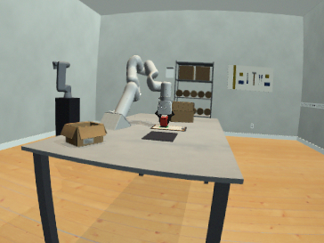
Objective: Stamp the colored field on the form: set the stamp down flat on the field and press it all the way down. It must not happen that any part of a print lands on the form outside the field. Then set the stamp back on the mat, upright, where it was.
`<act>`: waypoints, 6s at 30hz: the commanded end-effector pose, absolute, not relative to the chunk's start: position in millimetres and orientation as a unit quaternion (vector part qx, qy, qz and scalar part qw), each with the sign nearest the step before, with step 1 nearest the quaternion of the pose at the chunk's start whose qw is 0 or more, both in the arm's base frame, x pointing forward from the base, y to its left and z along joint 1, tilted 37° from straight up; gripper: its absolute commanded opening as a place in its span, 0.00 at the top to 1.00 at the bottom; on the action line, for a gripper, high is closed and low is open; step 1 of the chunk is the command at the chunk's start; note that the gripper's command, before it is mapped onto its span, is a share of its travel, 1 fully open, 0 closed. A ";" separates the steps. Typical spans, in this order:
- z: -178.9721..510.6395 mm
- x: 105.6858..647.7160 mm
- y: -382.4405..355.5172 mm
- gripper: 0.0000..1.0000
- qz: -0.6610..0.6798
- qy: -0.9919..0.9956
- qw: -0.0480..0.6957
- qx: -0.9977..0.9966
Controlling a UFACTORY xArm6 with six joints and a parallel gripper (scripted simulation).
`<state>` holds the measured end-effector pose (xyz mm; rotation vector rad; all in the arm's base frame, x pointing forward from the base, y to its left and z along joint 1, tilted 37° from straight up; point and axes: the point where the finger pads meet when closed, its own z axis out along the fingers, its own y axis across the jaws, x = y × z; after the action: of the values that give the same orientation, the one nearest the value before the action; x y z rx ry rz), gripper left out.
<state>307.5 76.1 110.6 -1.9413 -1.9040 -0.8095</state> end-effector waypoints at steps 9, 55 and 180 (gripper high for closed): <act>124.1 304.9 66.5 0.71 -0.282 -0.663 0.151 -0.676; 159.4 305.3 25.4 0.71 -0.281 -0.665 0.149 -0.676; -49.6 348.5 -201.0 0.11 -0.288 -0.687 0.141 -0.653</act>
<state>347.7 -199.4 -50.5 -1.8815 -1.9794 -0.8295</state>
